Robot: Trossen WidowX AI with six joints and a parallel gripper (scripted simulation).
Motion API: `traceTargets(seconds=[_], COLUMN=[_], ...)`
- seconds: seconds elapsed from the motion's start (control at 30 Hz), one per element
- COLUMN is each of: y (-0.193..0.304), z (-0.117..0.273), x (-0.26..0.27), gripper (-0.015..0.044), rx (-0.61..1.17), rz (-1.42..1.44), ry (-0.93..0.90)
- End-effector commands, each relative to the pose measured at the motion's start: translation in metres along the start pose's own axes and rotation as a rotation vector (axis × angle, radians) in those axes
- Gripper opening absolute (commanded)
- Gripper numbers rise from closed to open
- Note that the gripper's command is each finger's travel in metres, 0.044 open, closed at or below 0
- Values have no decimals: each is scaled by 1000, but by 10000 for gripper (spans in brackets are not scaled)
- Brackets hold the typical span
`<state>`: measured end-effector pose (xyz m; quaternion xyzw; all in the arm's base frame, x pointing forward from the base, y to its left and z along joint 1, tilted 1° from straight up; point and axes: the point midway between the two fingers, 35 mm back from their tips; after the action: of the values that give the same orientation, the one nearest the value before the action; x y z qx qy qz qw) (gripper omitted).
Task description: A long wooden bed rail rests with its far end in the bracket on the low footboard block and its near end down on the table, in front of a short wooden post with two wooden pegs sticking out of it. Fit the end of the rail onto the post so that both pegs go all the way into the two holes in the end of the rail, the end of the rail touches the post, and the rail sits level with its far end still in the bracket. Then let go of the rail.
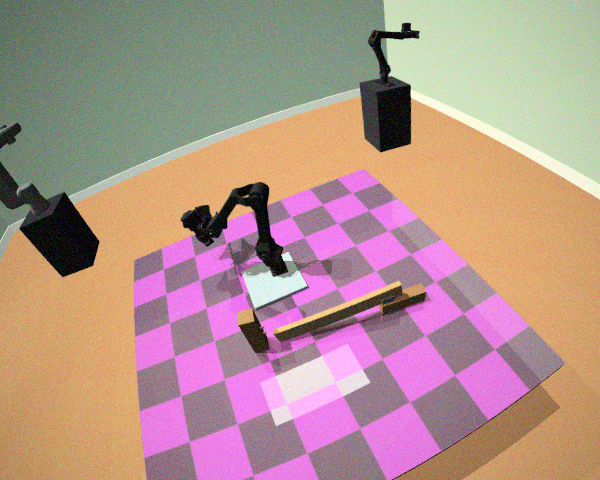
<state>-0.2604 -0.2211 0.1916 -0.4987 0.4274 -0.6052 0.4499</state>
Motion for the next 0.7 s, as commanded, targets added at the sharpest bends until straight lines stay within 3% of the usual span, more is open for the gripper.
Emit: traceTargets(seconds=[0.0, 0.27, 0.67], y=[0, 18, 51], z=[0, 43, 196], x=[1, 53, 136], gripper=[426, 440, 440], rx=[2, 90, 199], rz=[4, 196, 578], ry=[-3, -234, -845])
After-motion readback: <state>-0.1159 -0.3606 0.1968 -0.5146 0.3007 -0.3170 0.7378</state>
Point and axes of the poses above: the point midway between the two fingers, 35 mm back from their tips, its own z axis back along the fingers, its own x axis across the jaws, y = z × x, and after that the axes turned 9 degrees about z, right-handed
